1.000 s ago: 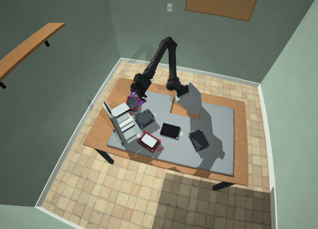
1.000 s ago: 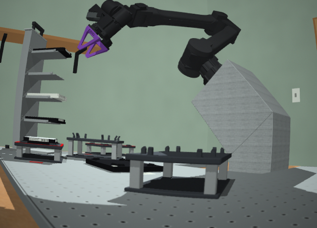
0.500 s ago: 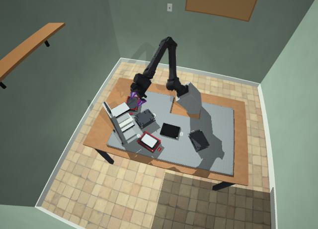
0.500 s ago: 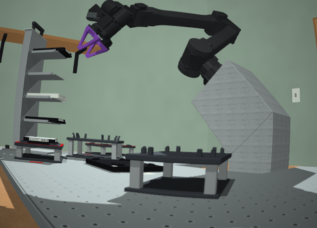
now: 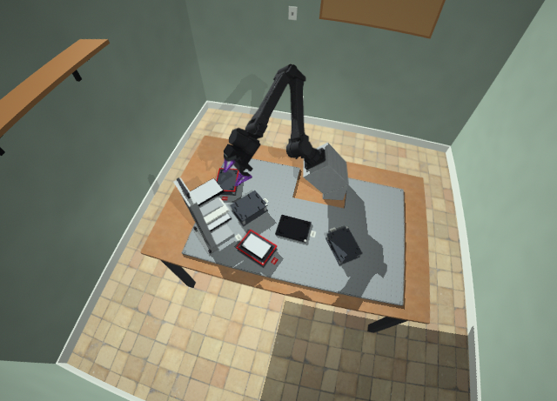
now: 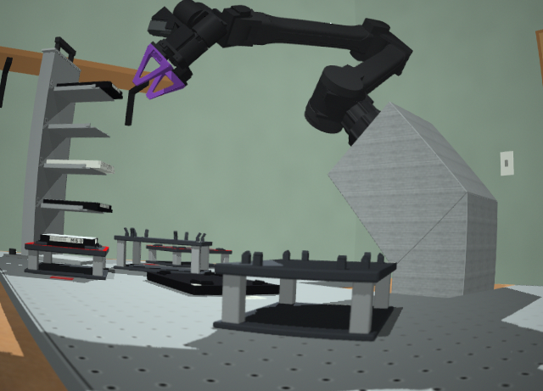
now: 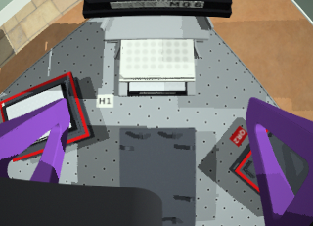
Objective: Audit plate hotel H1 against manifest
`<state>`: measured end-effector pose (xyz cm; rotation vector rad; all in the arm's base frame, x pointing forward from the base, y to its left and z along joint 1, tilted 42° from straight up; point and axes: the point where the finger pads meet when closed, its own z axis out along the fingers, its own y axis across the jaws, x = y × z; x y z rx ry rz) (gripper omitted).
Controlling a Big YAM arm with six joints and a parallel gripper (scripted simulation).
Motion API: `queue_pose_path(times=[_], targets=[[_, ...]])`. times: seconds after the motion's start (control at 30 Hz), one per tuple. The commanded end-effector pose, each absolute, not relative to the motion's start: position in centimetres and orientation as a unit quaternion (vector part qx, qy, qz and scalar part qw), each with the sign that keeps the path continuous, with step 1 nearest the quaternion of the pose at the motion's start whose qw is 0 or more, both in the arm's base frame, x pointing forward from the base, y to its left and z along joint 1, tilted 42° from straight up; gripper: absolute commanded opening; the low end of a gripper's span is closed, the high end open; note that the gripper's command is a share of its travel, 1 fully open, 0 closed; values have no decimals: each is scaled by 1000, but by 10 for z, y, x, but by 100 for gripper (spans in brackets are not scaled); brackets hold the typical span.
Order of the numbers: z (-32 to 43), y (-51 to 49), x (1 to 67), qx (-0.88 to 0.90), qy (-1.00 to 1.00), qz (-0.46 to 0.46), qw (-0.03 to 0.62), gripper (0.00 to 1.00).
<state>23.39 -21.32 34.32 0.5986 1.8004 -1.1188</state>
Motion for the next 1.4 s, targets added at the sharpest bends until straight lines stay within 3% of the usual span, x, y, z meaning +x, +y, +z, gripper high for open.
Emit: queue_pose_path(times=[0.0, 0.93, 1.37], targets=[[368, -211, 235, 243, 715, -453, 473, 100], [373, -207, 234, 238, 712, -453, 481, 100], [341, -197, 221, 240, 725, -448, 465, 100]])
